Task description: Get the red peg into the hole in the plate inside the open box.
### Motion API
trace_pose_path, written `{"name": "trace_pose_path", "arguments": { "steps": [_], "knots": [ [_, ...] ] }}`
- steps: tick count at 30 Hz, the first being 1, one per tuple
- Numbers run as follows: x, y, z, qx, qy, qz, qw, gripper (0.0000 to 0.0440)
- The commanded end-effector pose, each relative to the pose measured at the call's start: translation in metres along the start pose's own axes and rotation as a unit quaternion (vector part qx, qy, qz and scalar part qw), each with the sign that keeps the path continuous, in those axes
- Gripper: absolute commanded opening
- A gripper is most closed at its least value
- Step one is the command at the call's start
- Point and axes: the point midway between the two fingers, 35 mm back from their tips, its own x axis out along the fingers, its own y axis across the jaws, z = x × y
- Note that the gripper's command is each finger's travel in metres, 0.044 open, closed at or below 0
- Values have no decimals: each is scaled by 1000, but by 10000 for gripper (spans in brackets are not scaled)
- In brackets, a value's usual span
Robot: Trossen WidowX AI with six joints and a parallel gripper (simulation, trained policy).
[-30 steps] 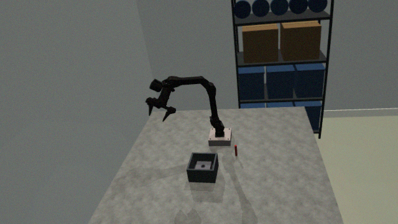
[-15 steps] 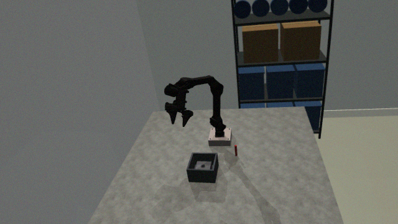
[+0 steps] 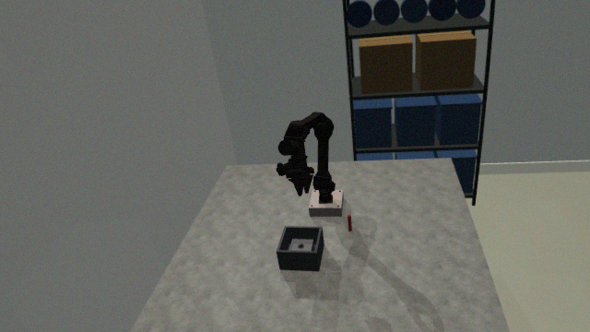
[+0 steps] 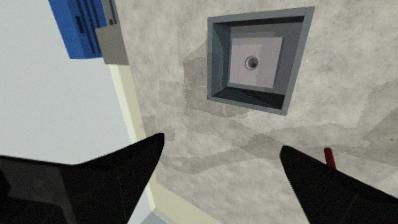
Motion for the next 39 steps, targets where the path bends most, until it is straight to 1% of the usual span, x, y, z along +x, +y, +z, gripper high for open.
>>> {"name": "trace_pose_path", "arguments": {
  "steps": [1,10,21,30,39],
  "knots": [
    [7,-18,-23,-30,3,-32,999,440],
    [32,-68,-68,-100,3,-121,988,440],
    [63,-128,-100,-177,-20,-207,962,440],
    [93,-168,-114,-241,-38,-245,938,440],
    [132,-194,-119,-284,-44,-248,925,440]
  ]
}}
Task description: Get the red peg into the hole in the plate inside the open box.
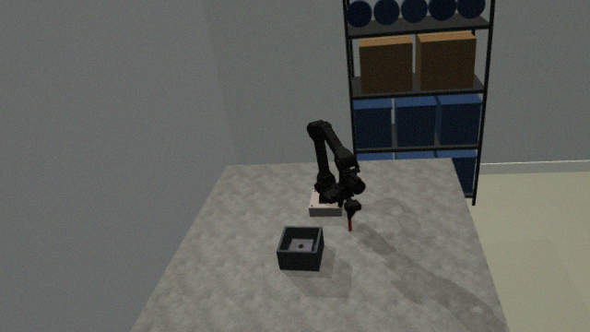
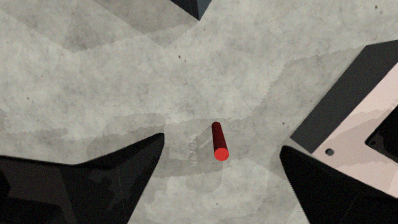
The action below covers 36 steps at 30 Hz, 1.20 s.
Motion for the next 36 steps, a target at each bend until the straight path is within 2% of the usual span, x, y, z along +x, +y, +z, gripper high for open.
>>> {"name": "trace_pose_path", "arguments": {
  "steps": [1,14,17,31,36],
  "knots": [
    [19,2,-4,-11,-8,1,1000,440],
    [76,7,-17,-28,-12,37,999,431],
    [83,5,-18,-24,-9,34,999,375],
    [83,0,-23,-40,37,14,998,9],
    [71,8,-14,-56,17,33,998,0]
  ]
}}
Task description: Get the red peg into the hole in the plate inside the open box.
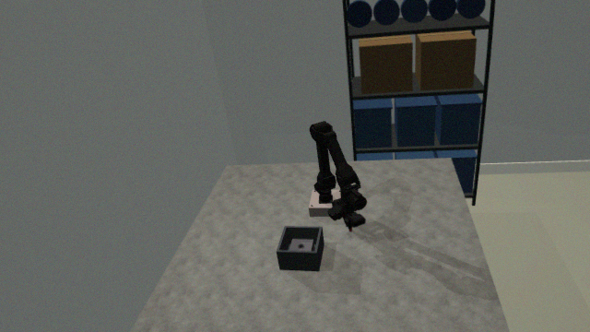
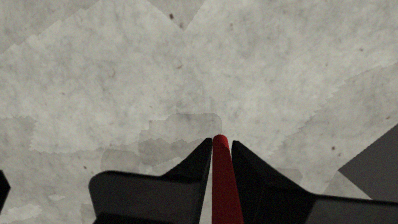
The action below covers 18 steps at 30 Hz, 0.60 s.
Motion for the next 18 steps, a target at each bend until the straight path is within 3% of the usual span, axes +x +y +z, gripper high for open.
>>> {"name": "trace_pose_path", "arguments": {
  "steps": [1,18],
  "knots": [
    [-12,8,7,-15,-17,19,1000,0],
    [-79,25,53,-75,-101,49,991,0]
  ]
}}
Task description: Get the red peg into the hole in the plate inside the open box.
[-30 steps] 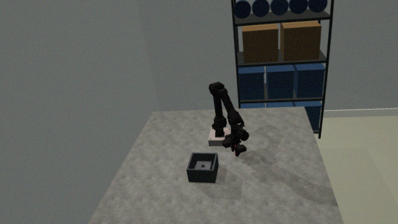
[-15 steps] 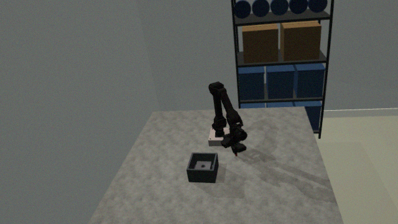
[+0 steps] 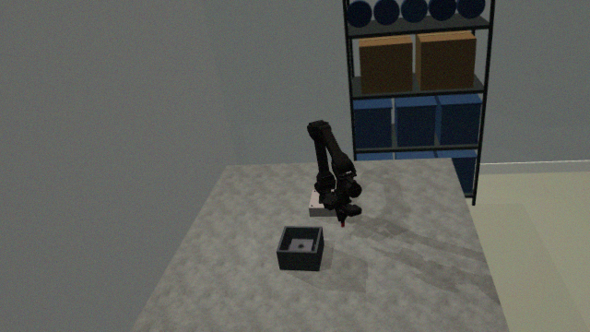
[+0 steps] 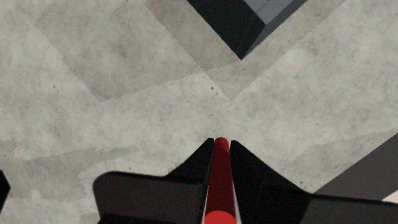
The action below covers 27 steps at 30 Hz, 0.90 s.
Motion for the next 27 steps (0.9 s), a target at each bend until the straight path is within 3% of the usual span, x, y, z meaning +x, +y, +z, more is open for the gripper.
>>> {"name": "trace_pose_path", "arguments": {
  "steps": [1,11,27],
  "knots": [
    [-16,4,16,-6,-19,10,1000,0],
    [-34,7,63,0,-51,9,999,0],
    [-27,-2,130,43,-76,0,996,0]
  ]
}}
